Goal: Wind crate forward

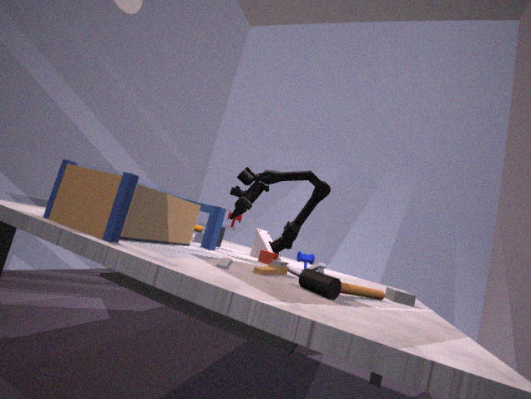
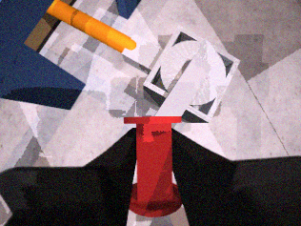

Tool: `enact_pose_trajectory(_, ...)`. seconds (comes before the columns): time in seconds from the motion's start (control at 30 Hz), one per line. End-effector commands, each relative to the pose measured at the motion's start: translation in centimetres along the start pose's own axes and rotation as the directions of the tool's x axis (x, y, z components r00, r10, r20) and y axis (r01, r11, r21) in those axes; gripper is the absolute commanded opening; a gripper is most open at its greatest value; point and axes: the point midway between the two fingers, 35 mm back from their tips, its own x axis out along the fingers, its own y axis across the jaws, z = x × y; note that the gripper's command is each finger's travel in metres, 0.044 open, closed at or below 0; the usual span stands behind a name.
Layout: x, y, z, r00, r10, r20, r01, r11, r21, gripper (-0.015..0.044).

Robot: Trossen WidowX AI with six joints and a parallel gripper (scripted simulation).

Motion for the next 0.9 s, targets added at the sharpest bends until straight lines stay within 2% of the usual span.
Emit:
enact_pose_trajectory(0.0,0.0,-1.3,-0.9,0.999,-0.029,-0.018,0.029,0.999,0.013,0.0000)
enact_pose_trajectory(0.87,-0.4,-4.8,-1.6,0.999,-0.031,-0.018,0.031,0.999,0.014,0.0000)
